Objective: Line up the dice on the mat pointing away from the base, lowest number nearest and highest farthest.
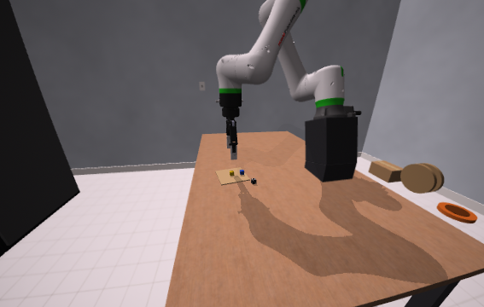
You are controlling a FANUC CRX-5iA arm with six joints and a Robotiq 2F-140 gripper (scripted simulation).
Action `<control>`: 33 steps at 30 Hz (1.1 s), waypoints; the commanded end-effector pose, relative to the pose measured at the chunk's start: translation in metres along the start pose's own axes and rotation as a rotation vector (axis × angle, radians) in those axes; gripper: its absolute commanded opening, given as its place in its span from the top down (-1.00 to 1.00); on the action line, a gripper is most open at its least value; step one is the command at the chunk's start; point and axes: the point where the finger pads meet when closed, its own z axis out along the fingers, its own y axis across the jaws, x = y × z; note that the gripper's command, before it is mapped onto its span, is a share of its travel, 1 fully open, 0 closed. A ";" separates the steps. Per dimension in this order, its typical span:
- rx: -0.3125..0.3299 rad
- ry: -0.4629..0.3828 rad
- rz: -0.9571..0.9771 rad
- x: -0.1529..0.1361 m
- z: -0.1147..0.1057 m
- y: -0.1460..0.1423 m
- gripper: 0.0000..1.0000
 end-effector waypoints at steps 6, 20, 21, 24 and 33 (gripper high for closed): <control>0.000 0.000 -0.118 0.002 0.000 0.003 -1.00; -0.002 -0.001 -0.544 0.009 0.002 0.013 -1.00; -0.002 -0.001 -0.590 0.010 0.002 0.014 -1.00; -0.002 -0.001 -0.657 0.011 0.002 0.015 -1.00; -0.003 -0.001 -0.962 0.016 0.003 0.022 -1.00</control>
